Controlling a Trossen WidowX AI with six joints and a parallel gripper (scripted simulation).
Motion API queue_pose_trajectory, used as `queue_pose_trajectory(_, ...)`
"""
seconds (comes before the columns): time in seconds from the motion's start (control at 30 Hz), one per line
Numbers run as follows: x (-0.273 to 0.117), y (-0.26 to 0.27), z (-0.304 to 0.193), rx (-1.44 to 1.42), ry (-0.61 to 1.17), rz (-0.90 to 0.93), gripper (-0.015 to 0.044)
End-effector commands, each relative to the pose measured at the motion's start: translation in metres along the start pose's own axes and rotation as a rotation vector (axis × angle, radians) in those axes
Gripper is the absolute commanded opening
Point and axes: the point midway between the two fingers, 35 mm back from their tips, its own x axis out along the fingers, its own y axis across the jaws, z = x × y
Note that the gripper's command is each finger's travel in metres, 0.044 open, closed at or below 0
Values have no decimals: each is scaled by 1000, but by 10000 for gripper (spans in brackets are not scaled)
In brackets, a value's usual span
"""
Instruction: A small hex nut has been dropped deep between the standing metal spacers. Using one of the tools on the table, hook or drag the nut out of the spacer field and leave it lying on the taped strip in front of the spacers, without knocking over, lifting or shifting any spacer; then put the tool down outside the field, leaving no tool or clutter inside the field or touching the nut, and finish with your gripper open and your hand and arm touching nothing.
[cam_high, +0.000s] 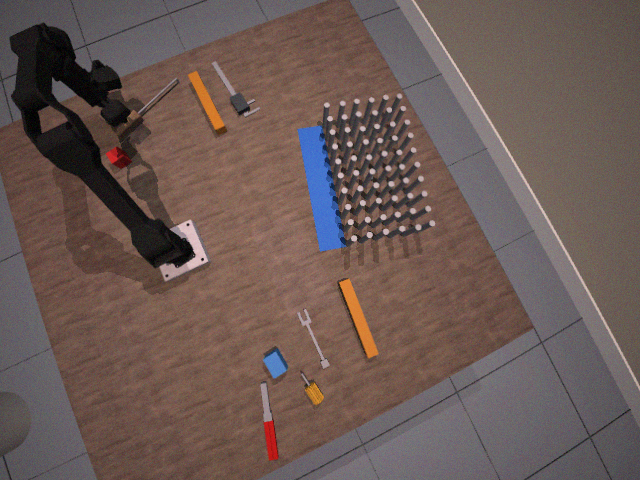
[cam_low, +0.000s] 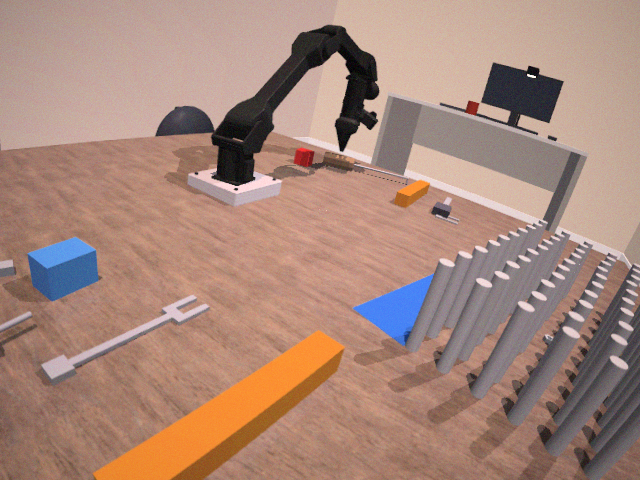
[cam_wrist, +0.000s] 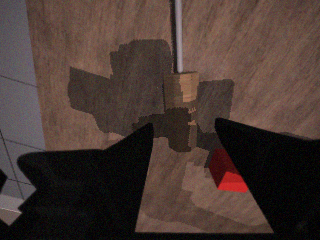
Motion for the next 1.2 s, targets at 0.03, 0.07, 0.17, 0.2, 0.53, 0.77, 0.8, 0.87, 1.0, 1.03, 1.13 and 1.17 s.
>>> queue_pose_trajectory(0.03, 9, 0, -1, 5, 3, 0, 280)
queue_pose_trajectory(0.07, 10, 0, -1, 5, 3, 0, 280)
queue_pose_trajectory(0.17, 15, 0, -1, 5, 3, 0, 280)
queue_pose_trajectory(0.2, 17, 0, -1, 5, 3, 0, 280)
queue_pose_trajectory(0.53, 33, -1, -1, 5, 3, 0, 280)
queue_pose_trajectory(0.77, 44, -2, -2, 5, 3, 0, 280)
queue_pose_trajectory(0.8, 46, -2, -2, 5, 4, -1, 280)
queue_pose_trajectory(0.87, 48, -2, -2, 5, 4, -1, 280)
queue_pose_trajectory(1.0, 48, -2, -2, 5, 4, -1, 201)
queue_pose_trajectory(1.03, 48, -2, -2, 5, 4, -1, 175)
queue_pose_trajectory(1.13, 48, -2, -2, 5, 4, -1, 155)
queue_pose_trajectory(1.17, 48, -2, -2, 5, 4, -1, 148)
